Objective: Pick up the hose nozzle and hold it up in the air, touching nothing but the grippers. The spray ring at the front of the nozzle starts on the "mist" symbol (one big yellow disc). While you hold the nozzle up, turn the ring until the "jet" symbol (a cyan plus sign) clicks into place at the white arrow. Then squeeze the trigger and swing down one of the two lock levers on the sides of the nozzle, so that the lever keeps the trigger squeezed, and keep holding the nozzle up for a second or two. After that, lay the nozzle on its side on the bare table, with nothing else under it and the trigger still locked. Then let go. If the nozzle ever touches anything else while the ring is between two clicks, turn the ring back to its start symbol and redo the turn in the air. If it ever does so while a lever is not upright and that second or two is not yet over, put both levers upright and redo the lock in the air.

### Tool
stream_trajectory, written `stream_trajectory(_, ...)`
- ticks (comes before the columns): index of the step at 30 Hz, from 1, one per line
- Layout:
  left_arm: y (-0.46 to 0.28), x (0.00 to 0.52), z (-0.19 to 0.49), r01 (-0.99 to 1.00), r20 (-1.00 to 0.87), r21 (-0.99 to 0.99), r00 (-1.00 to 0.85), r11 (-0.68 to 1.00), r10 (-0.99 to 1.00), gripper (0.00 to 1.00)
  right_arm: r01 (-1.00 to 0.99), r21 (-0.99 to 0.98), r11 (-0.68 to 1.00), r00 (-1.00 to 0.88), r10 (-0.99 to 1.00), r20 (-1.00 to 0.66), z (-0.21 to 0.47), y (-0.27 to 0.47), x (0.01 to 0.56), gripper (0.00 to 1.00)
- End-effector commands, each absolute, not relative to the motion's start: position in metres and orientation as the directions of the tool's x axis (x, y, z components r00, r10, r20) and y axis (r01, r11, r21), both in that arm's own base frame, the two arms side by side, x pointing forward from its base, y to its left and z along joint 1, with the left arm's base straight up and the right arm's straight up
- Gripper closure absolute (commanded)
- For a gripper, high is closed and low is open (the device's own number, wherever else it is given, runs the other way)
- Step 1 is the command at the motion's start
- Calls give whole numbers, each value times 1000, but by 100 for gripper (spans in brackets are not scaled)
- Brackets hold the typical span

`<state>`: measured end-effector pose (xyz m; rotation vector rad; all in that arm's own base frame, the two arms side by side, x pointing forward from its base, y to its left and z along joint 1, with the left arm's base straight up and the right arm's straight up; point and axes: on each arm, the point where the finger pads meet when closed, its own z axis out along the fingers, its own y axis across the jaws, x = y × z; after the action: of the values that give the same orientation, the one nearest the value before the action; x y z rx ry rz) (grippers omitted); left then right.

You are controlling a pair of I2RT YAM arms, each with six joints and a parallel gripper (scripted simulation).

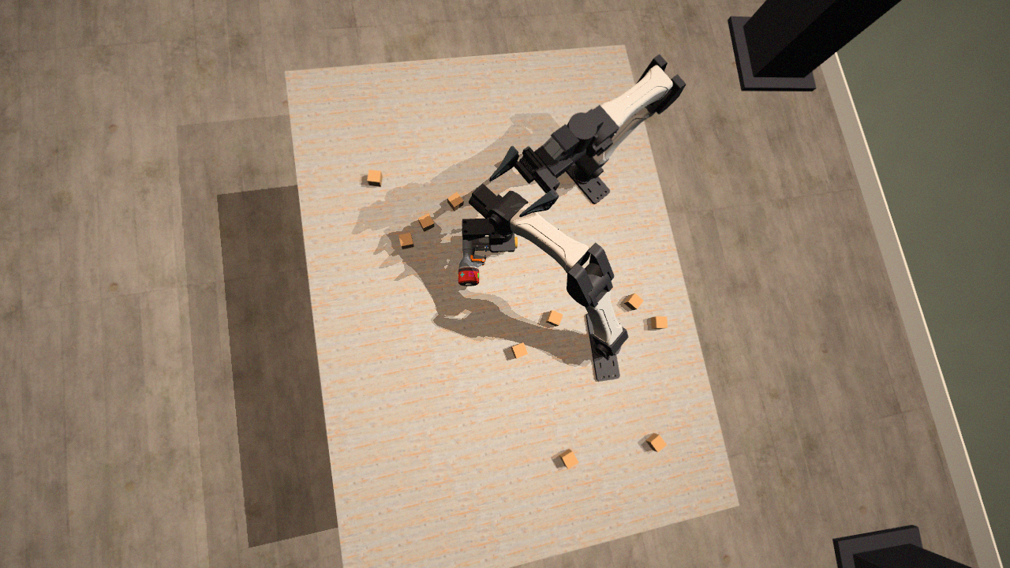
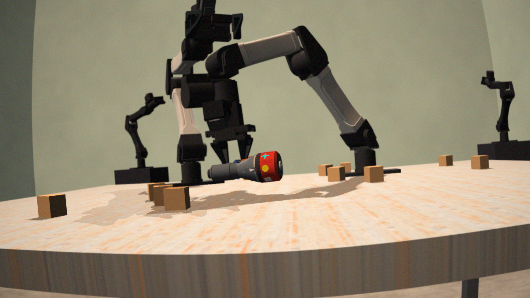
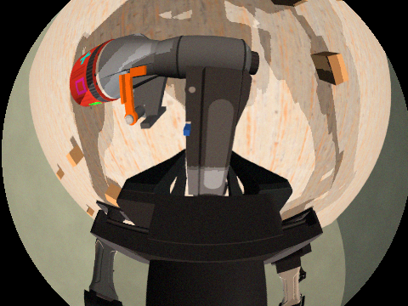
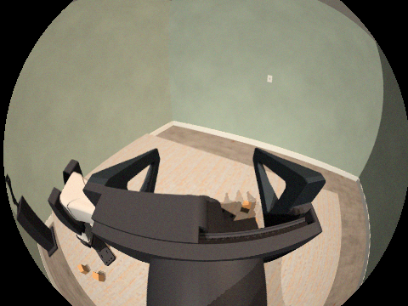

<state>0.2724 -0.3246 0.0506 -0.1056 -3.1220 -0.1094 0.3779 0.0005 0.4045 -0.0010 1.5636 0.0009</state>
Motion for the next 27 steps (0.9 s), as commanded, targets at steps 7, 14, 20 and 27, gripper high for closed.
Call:
stream_trajectory(7,-336,267,70,-204,-10,74,-979,976,-204,64,-6,-8,1000,22,-8,-1000,409,1,379,0)
stream_trajectory(14,-338,262,70,-387,-3,100,-921,917,-389,64,-6,-8,1000,22,-8,-1000,409,1,379,0)
stream_trajectory(20,-337,260,76,-486,-4,100,-873,868,-488,64,-6,-8,1000,22,-8,-1000,409,1,379,0)
stream_trajectory(27,-343,251,74,-633,-9,132,-770,763,-638,64,-6,-8,1000,22,-8,-1000,409,1,379,0)
